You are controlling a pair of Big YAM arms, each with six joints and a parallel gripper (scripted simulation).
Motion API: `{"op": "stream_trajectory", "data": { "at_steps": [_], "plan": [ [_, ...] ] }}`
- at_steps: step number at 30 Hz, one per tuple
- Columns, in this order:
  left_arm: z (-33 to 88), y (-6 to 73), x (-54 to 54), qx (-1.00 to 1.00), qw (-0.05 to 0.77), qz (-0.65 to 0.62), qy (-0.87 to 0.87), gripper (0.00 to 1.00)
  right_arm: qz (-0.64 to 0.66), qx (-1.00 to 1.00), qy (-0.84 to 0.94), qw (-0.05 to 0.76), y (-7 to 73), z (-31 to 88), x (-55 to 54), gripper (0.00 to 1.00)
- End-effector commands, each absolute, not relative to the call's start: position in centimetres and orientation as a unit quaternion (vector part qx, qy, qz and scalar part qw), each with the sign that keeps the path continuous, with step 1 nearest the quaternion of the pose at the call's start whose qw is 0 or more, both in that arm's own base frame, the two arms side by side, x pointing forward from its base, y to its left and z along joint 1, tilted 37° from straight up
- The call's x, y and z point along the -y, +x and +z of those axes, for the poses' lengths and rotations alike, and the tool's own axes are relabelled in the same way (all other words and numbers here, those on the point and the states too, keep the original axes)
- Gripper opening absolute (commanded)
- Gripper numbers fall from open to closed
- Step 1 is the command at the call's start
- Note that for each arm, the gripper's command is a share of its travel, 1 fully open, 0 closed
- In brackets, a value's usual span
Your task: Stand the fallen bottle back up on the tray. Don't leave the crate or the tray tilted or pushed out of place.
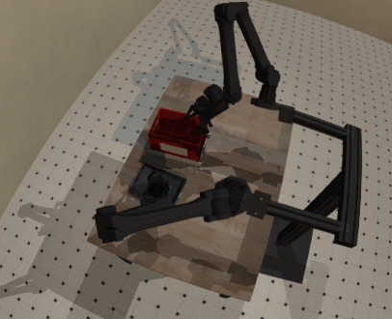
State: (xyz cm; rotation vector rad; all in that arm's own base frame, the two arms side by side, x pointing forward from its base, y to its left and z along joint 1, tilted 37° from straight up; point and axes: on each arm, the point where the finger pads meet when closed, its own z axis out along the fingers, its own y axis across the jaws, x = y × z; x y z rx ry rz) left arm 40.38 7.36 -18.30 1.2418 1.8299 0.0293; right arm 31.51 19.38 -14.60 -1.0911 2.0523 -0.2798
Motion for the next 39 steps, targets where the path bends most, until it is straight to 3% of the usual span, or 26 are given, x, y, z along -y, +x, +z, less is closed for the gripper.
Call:
{"op": "stream_trajectory", "data": {
  "at_steps": [1, 14, 19, 21, 39],
  "plan": [
    [-19.1, 39.3, -7.0, -0.743, 0.445, -0.003, 0.500, 0.24, -0.110, -0.805, -0.432, 0.392, 31.5, -14.5, -19.4, 1.00],
    [-19.2, 39.4, -7.1, -0.743, 0.446, -0.003, 0.499, 0.24, -0.110, -0.805, -0.432, 0.392, 31.5, -14.5, -19.4, 1.00],
    [-18.6, 40.1, -7.1, -0.738, 0.450, 0.004, 0.503, 0.81, -0.110, -0.805, -0.432, 0.392, 31.5, -14.5, -19.4, 1.00],
    [-18.6, 39.4, -7.4, -0.743, 0.447, 0.001, 0.498, 0.99, -0.110, -0.805, -0.432, 0.392, 31.5, -14.5, -19.4, 1.00],
    [-15.7, 37.6, -8.7, -0.745, 0.446, -0.001, 0.497, 1.00, -0.110, -0.805, -0.432, 0.392, 31.5, -14.5, -19.4, 1.00]
  ]
}}
